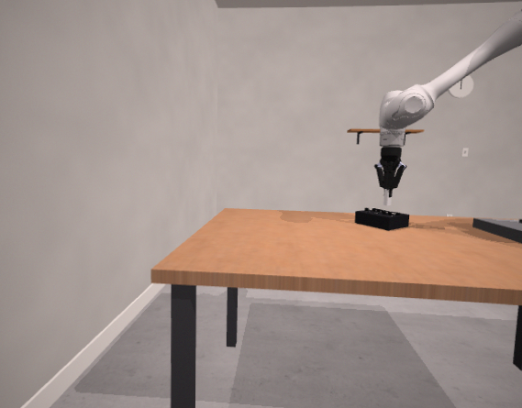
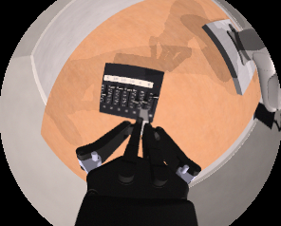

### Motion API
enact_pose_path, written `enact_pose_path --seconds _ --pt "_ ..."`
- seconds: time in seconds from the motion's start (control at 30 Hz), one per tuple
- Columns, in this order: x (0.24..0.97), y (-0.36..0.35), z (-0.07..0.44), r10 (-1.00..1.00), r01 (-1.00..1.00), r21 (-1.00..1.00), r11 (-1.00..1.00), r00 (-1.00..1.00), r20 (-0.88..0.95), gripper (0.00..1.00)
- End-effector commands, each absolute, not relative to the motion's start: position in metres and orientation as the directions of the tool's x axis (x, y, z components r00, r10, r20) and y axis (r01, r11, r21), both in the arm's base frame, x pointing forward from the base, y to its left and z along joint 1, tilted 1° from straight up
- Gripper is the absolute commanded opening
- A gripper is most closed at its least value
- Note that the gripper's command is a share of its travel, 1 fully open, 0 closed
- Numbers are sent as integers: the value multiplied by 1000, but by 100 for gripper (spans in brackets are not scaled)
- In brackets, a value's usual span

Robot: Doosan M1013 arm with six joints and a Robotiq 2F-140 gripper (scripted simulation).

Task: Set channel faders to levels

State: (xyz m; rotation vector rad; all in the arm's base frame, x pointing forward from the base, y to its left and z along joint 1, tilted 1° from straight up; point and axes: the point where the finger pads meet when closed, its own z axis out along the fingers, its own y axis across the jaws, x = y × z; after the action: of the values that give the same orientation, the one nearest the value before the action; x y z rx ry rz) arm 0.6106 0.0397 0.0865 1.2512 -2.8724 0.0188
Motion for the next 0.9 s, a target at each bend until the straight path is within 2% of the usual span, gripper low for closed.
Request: enact_pose_path --seconds 0.0,0.87 --pt "611 40 86 -732 -732 -8 681 -681 12 0" --pt "611 40 71 -732 -732 -8 681 -681 13 0"
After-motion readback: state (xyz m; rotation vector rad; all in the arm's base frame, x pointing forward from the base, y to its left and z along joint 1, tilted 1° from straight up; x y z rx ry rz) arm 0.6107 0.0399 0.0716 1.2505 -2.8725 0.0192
